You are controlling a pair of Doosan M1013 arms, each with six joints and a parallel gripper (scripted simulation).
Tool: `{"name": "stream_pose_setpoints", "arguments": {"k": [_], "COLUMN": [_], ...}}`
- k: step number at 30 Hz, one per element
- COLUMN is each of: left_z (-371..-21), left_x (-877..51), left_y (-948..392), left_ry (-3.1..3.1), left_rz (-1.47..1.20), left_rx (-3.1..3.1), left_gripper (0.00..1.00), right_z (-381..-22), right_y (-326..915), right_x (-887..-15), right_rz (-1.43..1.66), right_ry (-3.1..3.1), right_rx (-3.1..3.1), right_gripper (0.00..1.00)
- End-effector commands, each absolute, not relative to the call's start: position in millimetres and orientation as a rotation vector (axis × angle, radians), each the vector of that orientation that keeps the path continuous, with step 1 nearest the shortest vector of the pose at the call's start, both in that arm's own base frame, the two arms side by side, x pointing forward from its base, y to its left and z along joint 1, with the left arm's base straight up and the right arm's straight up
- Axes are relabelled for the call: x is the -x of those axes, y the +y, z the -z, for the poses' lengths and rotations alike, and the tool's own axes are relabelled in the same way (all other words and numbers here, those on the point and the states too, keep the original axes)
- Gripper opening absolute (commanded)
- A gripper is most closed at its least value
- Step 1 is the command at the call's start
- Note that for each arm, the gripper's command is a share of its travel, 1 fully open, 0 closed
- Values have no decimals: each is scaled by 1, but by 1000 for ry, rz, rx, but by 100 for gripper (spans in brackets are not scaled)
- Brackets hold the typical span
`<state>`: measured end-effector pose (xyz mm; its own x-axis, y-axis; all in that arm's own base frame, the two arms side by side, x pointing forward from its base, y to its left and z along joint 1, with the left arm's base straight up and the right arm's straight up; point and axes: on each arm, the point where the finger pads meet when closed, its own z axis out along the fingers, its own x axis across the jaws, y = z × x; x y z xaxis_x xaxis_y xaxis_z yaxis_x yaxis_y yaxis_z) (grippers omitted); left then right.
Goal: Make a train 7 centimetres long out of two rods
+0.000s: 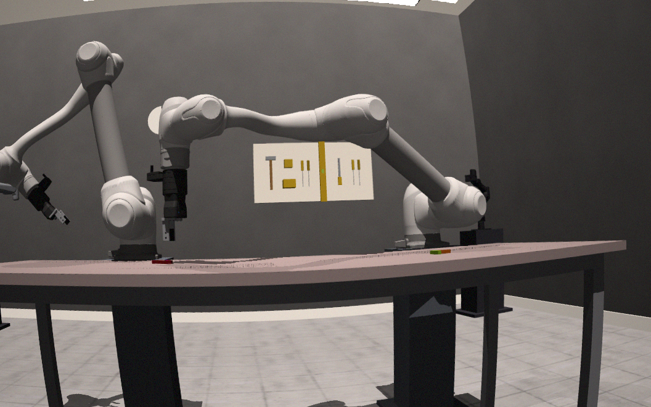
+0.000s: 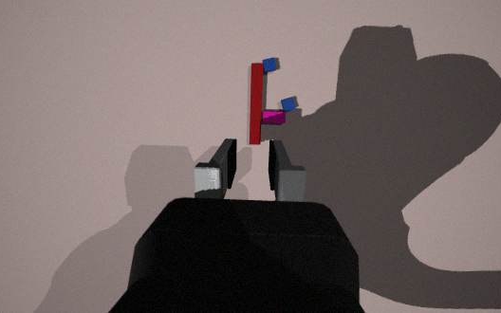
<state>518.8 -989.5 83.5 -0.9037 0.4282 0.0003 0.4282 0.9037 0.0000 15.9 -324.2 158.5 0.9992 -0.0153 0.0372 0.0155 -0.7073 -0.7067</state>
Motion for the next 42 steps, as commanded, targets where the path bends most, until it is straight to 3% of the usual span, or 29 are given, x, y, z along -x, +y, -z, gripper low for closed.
{"name": "stream_pose_setpoints", "arguments": {"k": [1,42], "left_z": [-84,-38], "left_x": [-519,-518], "left_y": [-990,-990], "left_ry": [-3067,-3066], "left_rz": [-2,-2], "left_rx": [690,690], "left_gripper": [54,54], "right_z": [-159,-159], "right_y": [-324,-324], "right_x": [-16,-16], "right_rz": [52,52], "right_ry": [0,0], "right_rx": [2357,2357], "right_gripper": [100,100]}}
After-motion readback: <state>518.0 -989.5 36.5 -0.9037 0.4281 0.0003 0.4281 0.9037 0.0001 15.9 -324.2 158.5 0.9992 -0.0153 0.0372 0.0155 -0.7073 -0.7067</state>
